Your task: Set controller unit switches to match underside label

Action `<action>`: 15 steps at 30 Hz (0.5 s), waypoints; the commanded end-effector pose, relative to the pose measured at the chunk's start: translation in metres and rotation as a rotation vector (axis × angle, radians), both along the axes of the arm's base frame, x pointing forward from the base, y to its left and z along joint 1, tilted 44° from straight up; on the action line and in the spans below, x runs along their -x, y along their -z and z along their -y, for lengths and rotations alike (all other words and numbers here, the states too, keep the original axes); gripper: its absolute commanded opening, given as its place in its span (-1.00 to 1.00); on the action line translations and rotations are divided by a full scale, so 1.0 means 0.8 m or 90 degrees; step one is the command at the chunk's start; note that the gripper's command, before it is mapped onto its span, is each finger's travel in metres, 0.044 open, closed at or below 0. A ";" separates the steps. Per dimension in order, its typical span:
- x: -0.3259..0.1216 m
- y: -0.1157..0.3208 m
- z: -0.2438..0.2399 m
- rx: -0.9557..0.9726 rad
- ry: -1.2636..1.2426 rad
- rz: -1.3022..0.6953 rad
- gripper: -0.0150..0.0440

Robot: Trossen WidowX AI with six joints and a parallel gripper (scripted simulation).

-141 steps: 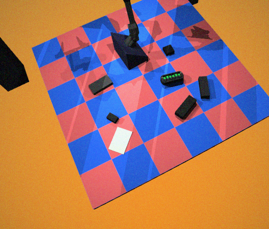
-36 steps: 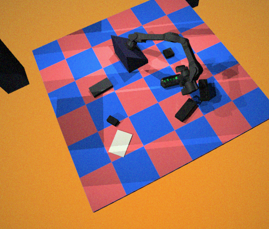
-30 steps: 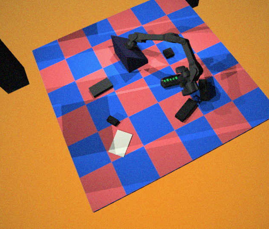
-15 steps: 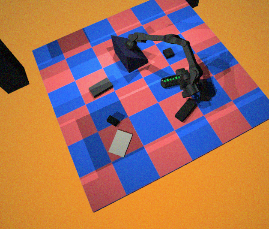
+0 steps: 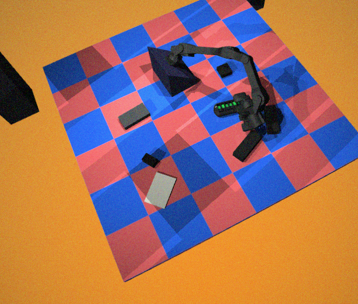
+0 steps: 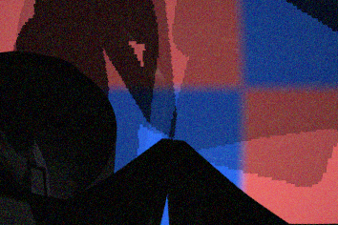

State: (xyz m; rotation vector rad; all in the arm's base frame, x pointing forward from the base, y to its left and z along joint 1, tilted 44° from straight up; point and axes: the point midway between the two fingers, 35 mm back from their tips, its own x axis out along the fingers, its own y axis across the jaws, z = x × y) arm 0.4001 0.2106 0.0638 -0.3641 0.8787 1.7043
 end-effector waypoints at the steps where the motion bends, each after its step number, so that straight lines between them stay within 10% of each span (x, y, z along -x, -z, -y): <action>1: 0.002 0.000 0.000 -0.001 0.004 -0.005 -0.49; 15: 0.008 -0.001 -0.001 -0.001 0.004 -0.005 -0.49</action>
